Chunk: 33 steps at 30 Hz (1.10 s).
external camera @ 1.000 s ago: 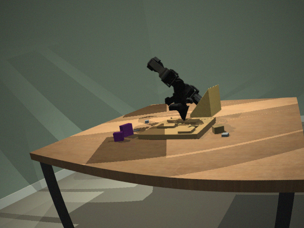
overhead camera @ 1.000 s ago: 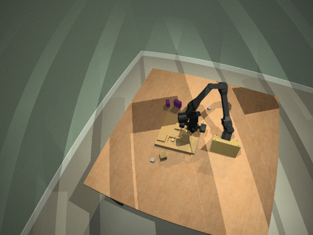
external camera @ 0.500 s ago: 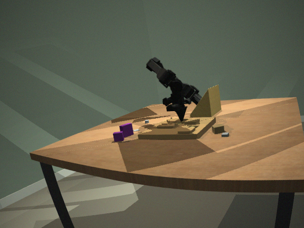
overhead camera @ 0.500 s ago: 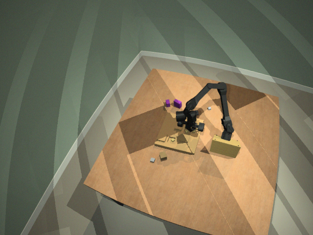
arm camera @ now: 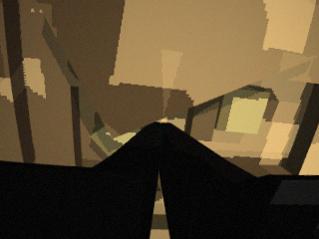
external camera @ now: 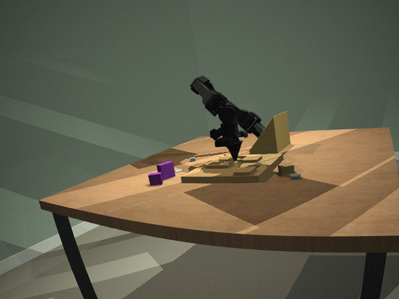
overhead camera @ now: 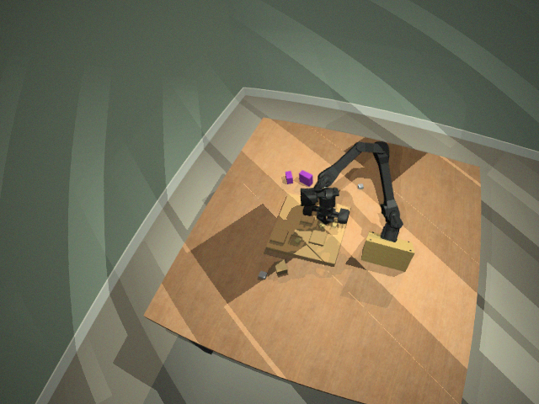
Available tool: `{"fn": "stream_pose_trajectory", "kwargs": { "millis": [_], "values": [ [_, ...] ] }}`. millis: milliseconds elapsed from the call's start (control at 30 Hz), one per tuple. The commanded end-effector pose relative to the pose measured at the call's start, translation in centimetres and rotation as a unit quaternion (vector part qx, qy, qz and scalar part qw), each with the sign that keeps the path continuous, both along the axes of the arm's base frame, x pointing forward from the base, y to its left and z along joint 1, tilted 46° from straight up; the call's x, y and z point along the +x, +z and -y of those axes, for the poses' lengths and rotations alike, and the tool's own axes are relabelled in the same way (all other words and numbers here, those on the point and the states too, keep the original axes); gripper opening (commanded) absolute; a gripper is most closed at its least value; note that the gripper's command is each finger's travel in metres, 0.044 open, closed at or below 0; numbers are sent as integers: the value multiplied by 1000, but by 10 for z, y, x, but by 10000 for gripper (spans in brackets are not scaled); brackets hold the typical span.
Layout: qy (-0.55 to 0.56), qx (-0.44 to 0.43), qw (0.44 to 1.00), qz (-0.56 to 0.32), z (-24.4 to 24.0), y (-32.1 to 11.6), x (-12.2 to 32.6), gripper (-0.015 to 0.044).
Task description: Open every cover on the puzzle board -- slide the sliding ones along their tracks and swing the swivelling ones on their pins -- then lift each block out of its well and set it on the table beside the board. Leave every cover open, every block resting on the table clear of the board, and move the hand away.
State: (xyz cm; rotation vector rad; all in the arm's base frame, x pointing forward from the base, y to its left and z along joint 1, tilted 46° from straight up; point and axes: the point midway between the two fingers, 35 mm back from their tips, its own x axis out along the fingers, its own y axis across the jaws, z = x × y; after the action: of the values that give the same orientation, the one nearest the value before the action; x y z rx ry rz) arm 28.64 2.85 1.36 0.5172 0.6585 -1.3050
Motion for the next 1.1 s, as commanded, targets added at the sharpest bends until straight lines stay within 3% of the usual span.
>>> {"fn": "stream_pose_trajectory", "kwargs": {
  "millis": [0,1067],
  "values": [
    [-1,-2,1000,1,3,3,5,0],
    [-1,-3,1000,1,15,23,29,0]
  ]
}}
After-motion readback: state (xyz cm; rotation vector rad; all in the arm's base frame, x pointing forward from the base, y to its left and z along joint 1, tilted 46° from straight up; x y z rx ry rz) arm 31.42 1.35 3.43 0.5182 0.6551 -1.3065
